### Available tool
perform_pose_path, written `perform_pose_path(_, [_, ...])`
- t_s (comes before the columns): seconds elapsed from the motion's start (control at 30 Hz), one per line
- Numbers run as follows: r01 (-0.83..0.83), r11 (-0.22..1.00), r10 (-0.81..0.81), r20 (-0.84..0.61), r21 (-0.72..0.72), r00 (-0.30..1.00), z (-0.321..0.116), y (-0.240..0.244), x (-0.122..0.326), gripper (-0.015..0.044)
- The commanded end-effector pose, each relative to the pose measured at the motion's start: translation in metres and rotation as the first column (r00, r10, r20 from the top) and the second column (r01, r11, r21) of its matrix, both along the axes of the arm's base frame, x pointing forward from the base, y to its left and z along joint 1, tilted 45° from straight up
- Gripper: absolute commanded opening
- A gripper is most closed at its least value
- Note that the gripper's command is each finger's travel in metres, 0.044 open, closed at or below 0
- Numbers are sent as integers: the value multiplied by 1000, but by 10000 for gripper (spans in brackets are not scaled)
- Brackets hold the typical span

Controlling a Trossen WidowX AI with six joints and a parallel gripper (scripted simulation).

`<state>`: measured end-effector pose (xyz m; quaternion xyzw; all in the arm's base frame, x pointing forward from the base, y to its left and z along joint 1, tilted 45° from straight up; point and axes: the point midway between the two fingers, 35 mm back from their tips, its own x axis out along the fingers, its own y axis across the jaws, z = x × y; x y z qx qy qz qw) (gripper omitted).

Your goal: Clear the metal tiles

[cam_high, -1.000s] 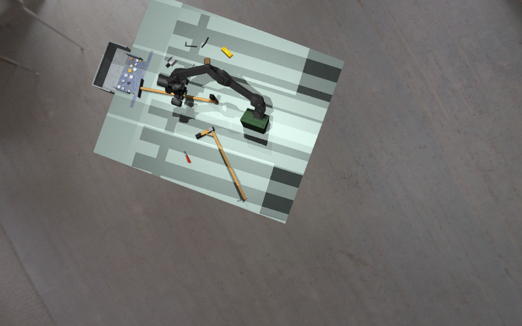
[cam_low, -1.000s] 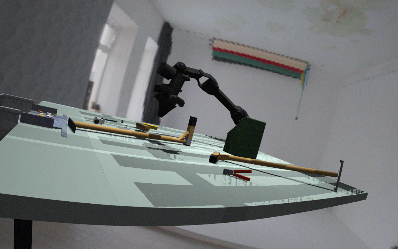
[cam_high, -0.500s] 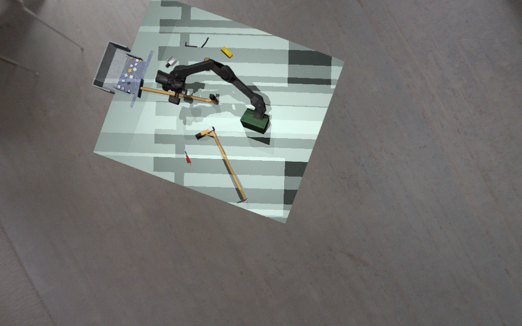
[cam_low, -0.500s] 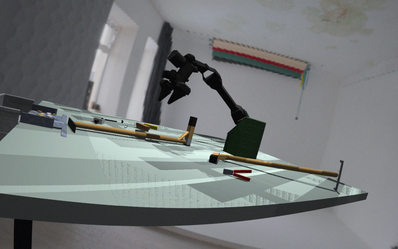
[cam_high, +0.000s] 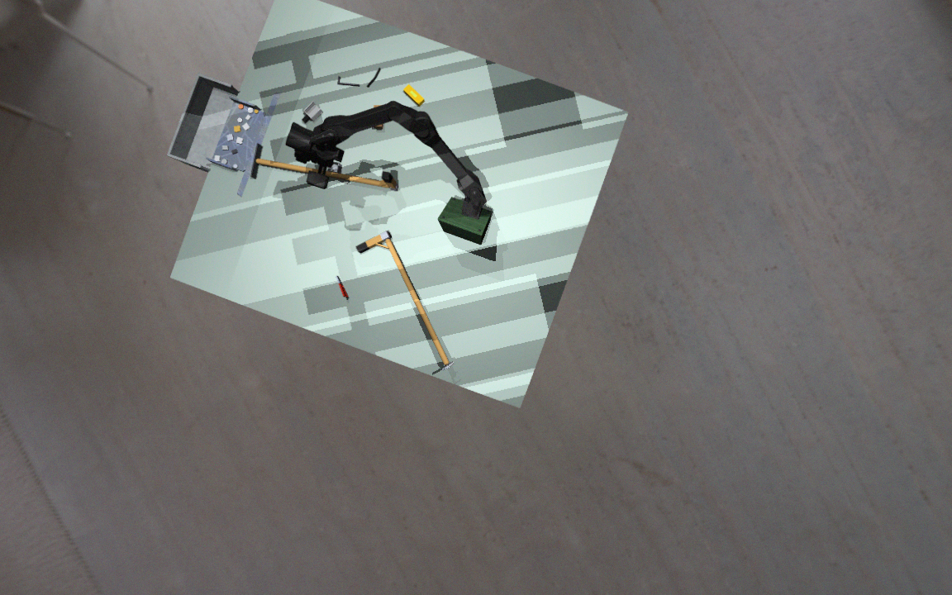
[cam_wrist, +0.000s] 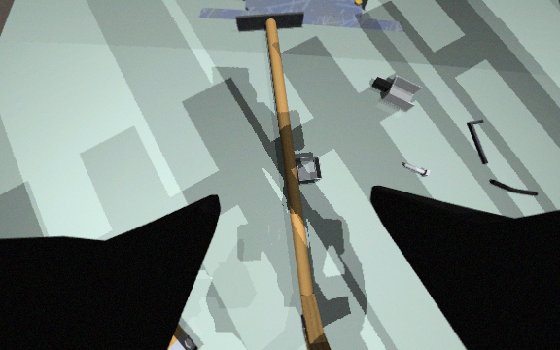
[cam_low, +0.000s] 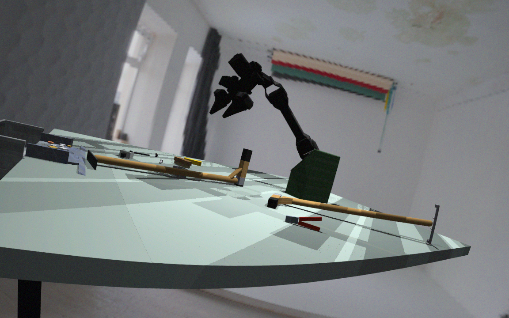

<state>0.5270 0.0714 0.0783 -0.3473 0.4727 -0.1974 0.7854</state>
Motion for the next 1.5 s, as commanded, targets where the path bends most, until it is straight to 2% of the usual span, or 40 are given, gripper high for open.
perform_pose_path(0.0, [-29, 1000, 29, 22, -11, 999, 10, 10, -6, 440])
perform_pose_path(1.47, [-278, 957, 291, 262, -88, 920, 97, 90, -101, 440])
